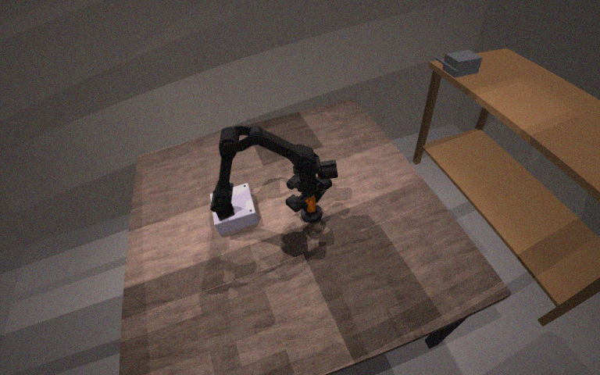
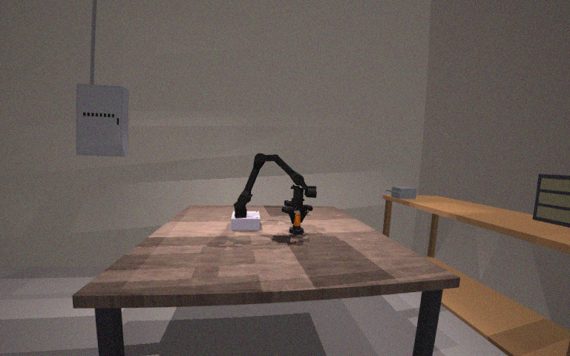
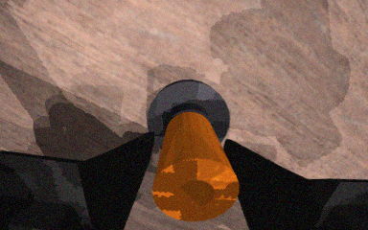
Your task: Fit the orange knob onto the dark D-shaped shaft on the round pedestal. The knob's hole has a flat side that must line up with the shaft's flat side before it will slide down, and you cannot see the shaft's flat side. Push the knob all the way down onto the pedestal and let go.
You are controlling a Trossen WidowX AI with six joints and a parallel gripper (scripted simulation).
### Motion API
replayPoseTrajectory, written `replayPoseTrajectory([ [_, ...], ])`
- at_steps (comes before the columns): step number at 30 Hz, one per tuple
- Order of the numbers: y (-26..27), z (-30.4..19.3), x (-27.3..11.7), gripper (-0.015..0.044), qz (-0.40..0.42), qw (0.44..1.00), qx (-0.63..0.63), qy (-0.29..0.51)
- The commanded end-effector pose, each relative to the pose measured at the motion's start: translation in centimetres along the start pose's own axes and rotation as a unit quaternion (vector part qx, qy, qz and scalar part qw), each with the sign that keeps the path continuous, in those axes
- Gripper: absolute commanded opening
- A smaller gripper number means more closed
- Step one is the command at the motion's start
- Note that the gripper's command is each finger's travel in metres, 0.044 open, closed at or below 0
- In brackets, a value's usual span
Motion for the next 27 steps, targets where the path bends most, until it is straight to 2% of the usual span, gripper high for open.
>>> replayPoseTrajectory([
  [1, 0.0, 0.0, 0.0, 0.0368, -0.001, 1.000, -0.001, 0.000],
  [4, 0.0, 0.0, 0.0, 0.0440, -0.001, 1.000, -0.001, 0.000],
  [11, 0.0, 0.0, -0.3, 0.0440, -0.001, 1.000, -0.001, 0.000],
  [18, 0.0, -0.1, -9.3, 0.0440, 0.000, 1.000, 0.000, 0.000],
  [27, -0.3, -0.4, -9.6, 0.0440, -0.001, 1.000, 0.000, 0.000],
])
Point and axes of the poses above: the point midway between the two fingers, 35 mm back from their tips, its own x axis out along the fingers, its own y axis across the jaws, z = x × y, the point moved 10 cm from there along -x, back along the fingers, and after that the axes turned 6 degrees about -x, right-handed, at the moved point
